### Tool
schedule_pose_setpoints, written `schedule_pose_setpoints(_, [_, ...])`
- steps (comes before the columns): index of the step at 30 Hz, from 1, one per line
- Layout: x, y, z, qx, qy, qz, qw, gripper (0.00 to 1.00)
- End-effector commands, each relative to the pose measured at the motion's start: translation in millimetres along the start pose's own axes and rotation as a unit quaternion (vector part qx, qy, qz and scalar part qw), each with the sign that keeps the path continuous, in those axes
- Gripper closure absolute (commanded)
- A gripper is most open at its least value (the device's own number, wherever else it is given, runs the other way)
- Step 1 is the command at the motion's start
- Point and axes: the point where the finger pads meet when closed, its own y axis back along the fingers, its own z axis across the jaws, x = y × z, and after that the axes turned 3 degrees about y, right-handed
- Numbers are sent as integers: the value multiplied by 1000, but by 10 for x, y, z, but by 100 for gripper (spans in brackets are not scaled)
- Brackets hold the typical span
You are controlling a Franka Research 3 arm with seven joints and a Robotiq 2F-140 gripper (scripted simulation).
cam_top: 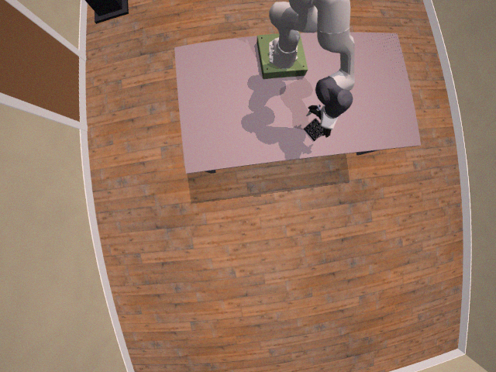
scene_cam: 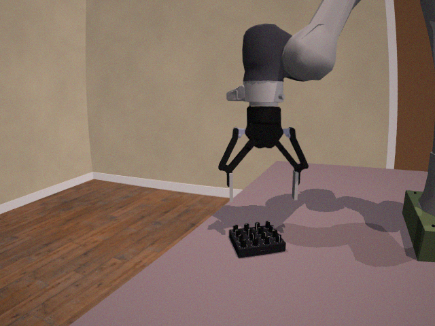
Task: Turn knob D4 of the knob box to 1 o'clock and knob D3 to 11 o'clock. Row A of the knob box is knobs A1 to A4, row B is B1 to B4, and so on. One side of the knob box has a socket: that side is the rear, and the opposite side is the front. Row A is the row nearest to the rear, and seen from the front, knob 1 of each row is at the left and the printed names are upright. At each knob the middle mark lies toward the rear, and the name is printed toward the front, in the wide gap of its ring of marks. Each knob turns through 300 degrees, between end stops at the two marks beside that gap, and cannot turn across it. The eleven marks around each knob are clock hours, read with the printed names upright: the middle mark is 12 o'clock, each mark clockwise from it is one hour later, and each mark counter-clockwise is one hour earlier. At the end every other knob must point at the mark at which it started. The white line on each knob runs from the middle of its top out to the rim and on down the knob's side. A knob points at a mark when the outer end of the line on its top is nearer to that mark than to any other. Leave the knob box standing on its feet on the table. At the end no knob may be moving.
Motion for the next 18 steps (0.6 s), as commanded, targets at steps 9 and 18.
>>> schedule_pose_setpoints(9, [4, 5, -40, -5, -138, 6, 990, 0])
schedule_pose_setpoints(18, [14, 14, -80, -4, -204, 7, 979, 0])
